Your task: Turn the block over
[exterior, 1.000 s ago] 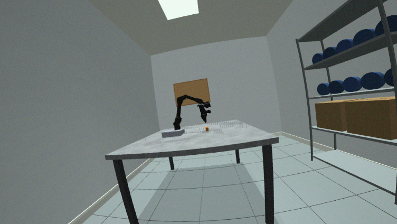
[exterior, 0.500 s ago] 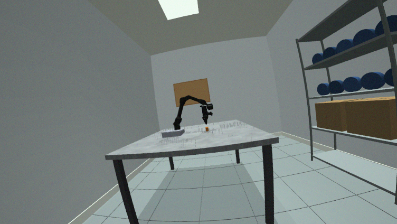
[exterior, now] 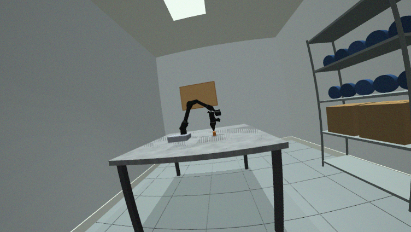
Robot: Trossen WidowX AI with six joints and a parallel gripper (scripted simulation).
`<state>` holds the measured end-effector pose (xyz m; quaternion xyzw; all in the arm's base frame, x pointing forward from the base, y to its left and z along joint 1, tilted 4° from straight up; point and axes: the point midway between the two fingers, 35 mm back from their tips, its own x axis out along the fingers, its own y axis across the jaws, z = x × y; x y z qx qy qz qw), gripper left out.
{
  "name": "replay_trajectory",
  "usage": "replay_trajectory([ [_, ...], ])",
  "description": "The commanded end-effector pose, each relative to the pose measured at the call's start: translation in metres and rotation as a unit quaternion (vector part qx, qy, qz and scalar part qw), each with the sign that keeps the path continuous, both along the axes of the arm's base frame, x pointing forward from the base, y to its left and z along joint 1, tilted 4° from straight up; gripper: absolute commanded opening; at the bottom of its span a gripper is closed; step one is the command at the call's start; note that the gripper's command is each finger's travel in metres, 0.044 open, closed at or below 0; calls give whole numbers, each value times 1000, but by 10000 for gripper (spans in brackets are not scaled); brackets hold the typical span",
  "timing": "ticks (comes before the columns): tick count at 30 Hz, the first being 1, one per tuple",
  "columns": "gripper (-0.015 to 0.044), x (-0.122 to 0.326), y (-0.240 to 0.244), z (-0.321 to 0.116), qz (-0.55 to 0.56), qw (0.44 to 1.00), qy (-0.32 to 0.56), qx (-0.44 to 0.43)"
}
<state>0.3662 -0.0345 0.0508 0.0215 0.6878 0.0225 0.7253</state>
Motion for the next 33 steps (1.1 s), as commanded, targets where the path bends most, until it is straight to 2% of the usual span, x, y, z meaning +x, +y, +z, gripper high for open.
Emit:
replay_trajectory([
  [1, 440, -2, 0, -9, -1, 1000, 4, -2],
  [17, 440, -1, 1, -32, -1, 1000, 4, -2],
  [23, 282, -1, 1, -32, -1, 1000, 4, -2],
  [33, 216, -1, 1, -32, -1, 1000, 4, -2],
])
